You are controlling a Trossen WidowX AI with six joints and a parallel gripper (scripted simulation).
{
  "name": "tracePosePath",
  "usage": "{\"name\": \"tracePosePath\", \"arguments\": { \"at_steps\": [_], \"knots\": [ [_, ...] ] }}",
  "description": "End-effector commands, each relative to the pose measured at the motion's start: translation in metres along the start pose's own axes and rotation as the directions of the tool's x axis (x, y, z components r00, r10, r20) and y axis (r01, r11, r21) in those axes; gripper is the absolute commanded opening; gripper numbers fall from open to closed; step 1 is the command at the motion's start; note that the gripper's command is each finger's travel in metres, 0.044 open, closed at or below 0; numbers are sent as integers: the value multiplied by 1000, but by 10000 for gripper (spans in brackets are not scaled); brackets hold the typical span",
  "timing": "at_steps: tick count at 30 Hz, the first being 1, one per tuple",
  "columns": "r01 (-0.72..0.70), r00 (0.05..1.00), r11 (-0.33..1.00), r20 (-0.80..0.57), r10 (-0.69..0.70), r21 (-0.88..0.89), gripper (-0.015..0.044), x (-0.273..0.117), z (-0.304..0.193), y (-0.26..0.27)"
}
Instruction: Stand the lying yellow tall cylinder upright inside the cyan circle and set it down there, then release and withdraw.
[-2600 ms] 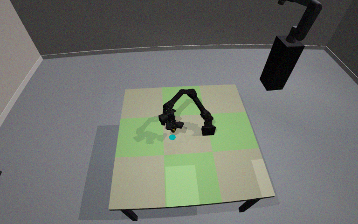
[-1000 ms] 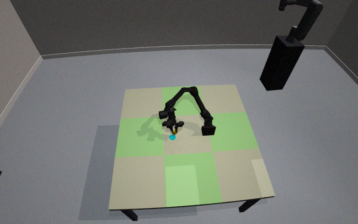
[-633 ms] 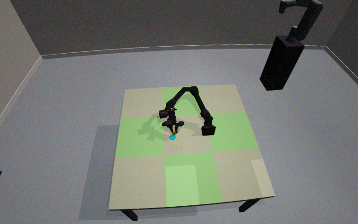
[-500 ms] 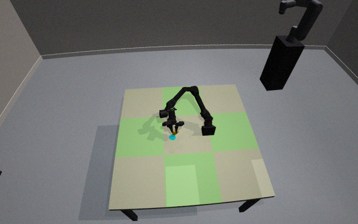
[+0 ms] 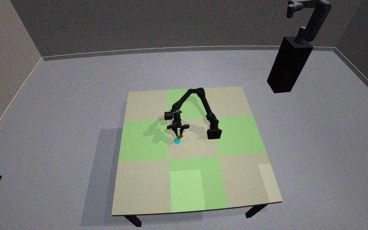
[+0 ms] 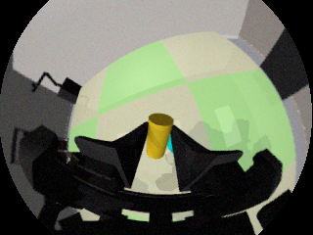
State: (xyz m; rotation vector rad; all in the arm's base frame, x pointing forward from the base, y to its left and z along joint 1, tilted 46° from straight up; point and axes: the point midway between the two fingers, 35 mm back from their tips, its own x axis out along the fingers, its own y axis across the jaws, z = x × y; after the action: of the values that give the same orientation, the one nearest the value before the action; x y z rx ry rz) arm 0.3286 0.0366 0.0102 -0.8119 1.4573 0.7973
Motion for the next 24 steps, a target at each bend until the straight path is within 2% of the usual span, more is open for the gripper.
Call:
{"name": "tracePosePath", "arguments": {
  "at_steps": [1, 24],
  "knots": [
    [3, 999, 1000, 34, -3, -7, 105, -3, 1, 0],
    [10, 979, 999, 204, -2, -39, 105, -6, 1, -2]
  ]
}}
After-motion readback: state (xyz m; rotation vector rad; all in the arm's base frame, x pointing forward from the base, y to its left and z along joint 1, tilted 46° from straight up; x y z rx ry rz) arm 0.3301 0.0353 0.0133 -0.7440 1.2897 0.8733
